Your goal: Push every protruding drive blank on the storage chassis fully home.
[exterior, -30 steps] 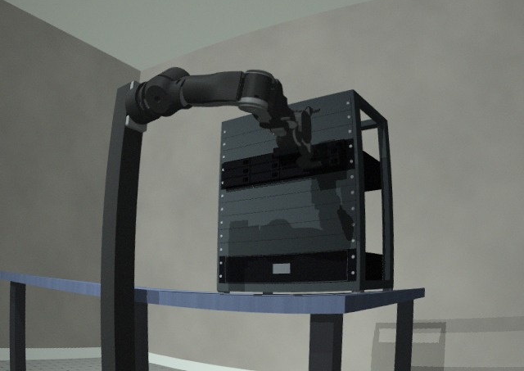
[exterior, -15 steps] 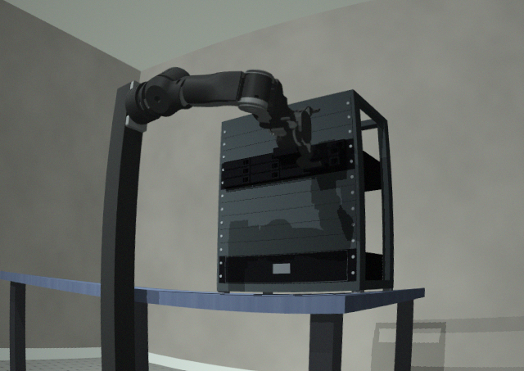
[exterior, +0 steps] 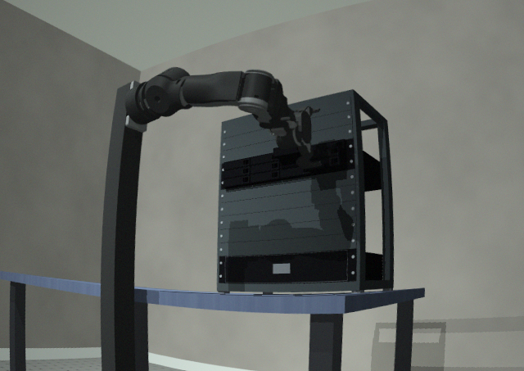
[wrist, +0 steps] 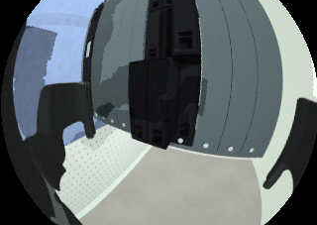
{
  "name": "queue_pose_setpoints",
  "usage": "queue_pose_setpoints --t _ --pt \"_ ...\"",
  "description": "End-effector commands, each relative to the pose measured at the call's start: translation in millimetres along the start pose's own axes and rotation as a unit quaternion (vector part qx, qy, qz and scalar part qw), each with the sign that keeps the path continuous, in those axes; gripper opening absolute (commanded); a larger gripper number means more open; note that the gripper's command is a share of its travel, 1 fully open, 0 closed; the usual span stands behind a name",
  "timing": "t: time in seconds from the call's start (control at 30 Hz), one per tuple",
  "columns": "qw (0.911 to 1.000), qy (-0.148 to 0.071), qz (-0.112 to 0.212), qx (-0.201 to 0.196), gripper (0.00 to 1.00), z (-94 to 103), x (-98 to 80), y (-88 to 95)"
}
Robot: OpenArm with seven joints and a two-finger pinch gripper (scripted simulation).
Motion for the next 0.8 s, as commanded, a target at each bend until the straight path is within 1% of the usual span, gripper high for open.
queue_pose_setpoints --t 0.0,0.27,0.3,0.77 --pt "1.0000 0.001 -0.001 -0.001 1.00 -0.7 0.3 0.3" --pt "1.0000 0.001 -0.001 -0.001 1.00 -0.7 0.3 0.3" --pt "1.0000 0.001 -0.001 -0.001 0.00 -0.7 0.3 0.3" --pt "1.0000 0.001 -0.001 -0.001 0.00 -0.7 0.3 0.3"
Point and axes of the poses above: the point where the finger pads meet when closed, its own x axis out along the fingers, its own y axis across the jaws, z = x × y, the point moved 2 cm from there along -x, back along the fingers, and after that the axes turned 14 degrees about x, right-handed, at the moved point
